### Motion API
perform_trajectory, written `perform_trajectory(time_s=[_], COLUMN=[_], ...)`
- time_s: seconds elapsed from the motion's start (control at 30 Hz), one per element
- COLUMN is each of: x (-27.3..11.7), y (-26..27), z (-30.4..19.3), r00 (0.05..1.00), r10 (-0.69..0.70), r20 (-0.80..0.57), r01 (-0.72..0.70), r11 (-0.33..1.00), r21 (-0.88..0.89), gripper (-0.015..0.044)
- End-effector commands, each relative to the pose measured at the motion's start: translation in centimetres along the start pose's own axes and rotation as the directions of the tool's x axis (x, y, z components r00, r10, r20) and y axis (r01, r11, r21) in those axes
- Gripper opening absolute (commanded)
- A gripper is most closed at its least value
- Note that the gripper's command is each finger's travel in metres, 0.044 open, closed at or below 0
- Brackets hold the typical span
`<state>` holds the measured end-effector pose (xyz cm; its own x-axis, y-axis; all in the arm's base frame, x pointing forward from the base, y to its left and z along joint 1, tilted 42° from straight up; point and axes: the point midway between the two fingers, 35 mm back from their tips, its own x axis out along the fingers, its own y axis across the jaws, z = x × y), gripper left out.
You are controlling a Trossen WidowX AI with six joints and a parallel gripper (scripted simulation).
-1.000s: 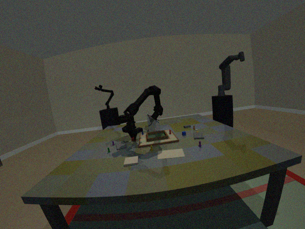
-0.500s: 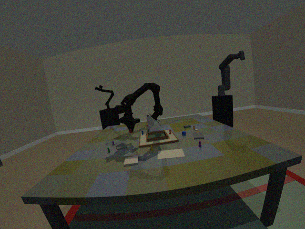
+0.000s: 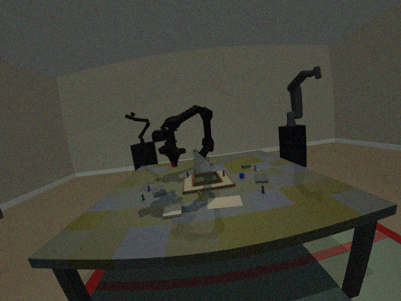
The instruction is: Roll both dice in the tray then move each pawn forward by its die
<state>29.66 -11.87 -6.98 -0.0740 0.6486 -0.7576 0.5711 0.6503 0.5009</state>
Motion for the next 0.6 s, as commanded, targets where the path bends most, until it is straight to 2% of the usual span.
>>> perform_trajectory(time_s=[0.0,0.57], x=[0.1,1.7], y=[2.0,9.0], z=[-0.8,-6.1], r00=[1.0,1.0], r10=[-0.003,0.0], r20=[0.006,0.01], r01=[0.002,-0.005], r11=[0.998,0.902], r21=[0.061,0.431], gripper=[0.0,0.0])
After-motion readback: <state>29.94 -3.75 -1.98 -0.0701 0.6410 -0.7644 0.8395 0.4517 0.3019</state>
